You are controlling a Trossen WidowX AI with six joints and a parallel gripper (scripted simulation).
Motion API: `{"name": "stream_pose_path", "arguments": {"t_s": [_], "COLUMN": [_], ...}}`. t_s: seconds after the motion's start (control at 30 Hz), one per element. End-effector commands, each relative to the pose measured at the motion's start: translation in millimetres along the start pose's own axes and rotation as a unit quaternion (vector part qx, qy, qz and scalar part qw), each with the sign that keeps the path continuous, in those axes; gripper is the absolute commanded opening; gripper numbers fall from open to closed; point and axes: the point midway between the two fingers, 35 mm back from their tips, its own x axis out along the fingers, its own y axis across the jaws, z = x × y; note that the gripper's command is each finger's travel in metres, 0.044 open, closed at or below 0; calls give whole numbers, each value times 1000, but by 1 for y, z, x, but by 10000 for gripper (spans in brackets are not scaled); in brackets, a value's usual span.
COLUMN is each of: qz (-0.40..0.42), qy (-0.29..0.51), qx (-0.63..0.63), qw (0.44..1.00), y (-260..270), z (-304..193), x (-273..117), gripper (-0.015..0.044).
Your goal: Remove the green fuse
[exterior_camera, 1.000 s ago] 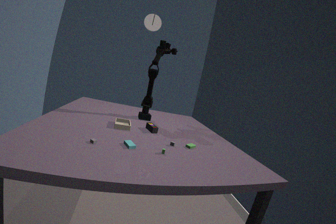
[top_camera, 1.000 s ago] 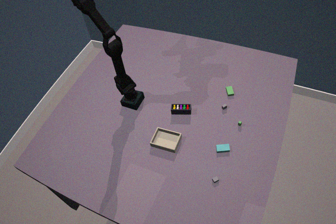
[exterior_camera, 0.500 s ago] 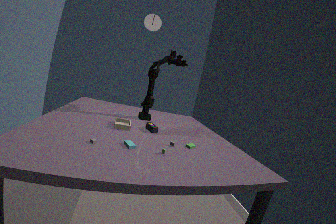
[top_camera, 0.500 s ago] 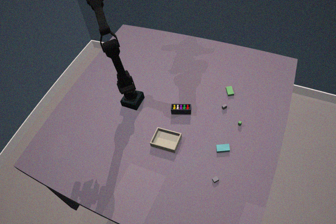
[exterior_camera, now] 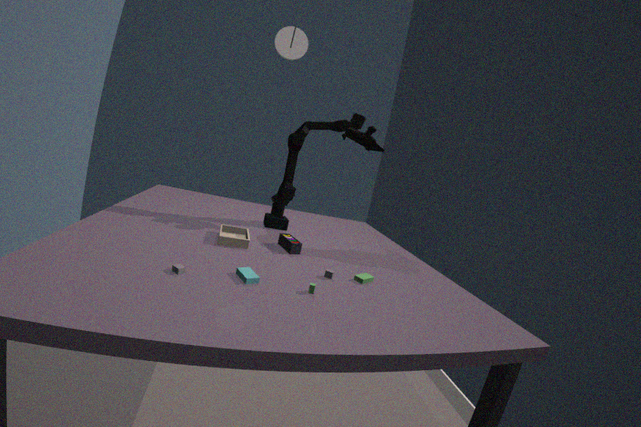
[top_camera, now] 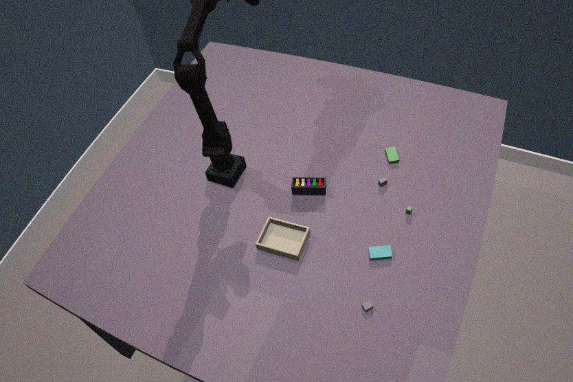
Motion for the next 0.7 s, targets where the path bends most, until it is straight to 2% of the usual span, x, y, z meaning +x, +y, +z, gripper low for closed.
{"name": "stream_pose_path", "arguments": {"t_s": [0.0,0.33,0.67], "qz": [-72,-241,-386], "qy": [43,113,175], "qx": [37,159,292], "qw": [996,951,857], "y": [-62,-220,-367], "z": [-21,-68,-133], "x": [35,65,35], "gripper": [63,63,63]}}
